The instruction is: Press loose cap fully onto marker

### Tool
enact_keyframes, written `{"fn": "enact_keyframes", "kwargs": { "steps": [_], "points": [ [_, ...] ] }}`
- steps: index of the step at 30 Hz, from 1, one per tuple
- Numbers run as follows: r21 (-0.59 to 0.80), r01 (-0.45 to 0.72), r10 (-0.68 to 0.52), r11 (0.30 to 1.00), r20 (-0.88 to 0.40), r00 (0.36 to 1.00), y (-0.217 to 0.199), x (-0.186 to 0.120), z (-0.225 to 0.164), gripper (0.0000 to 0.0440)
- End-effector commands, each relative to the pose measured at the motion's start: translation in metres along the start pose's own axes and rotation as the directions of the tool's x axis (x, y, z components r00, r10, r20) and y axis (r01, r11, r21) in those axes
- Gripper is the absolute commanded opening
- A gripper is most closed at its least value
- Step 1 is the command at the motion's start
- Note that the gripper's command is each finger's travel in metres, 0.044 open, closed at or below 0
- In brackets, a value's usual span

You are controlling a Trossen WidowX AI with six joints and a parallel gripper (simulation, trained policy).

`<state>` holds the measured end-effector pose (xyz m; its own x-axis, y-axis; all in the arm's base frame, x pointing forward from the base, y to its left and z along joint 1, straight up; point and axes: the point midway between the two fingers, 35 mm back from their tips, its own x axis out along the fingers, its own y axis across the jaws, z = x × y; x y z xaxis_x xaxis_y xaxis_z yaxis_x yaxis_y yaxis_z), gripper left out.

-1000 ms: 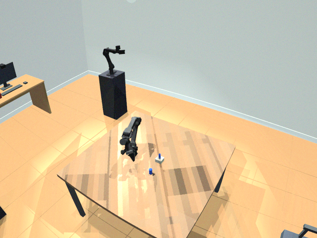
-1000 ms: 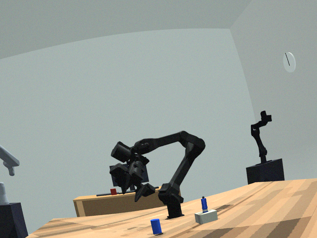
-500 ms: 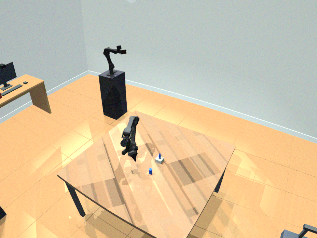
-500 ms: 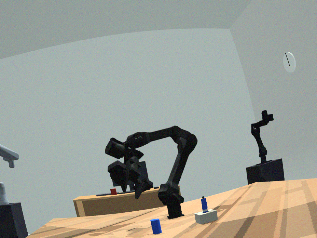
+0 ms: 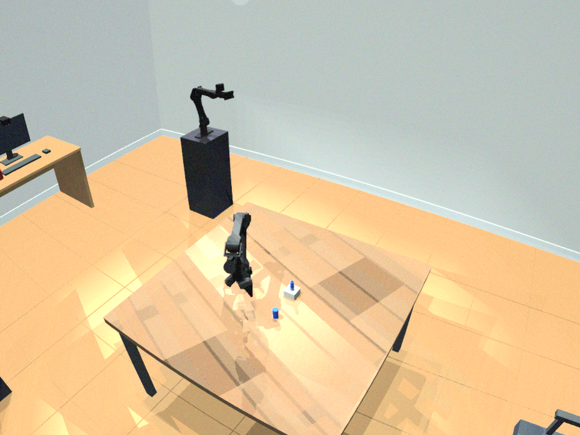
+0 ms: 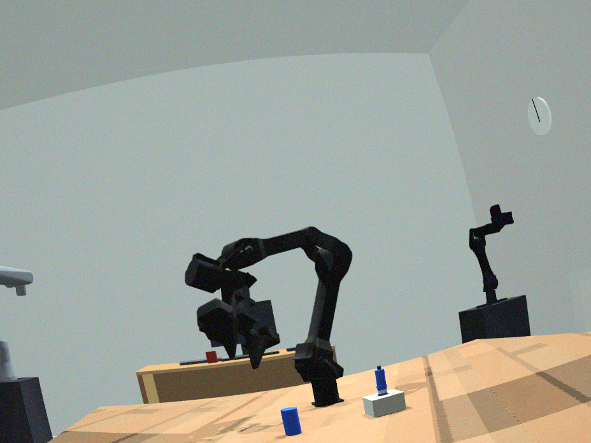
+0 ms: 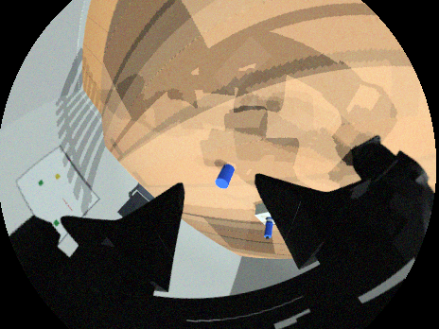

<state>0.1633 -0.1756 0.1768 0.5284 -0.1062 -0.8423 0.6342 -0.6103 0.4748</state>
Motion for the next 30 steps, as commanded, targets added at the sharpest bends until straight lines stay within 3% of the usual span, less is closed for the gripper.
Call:
{"fn": "enact_keyframes", "kwargs": {
  "steps": [1, 30],
  "points": [
    [-0.026, 0.035, -0.035, 0.999, -0.004, 0.999, 0.005, 0.003, -0.001, 0.0316],
    [-0.162, 0.259, -0.262, 0.952, 0.0, 0.965, 0.032, 0.037, -0.016, 0.0323]
  ]
}}
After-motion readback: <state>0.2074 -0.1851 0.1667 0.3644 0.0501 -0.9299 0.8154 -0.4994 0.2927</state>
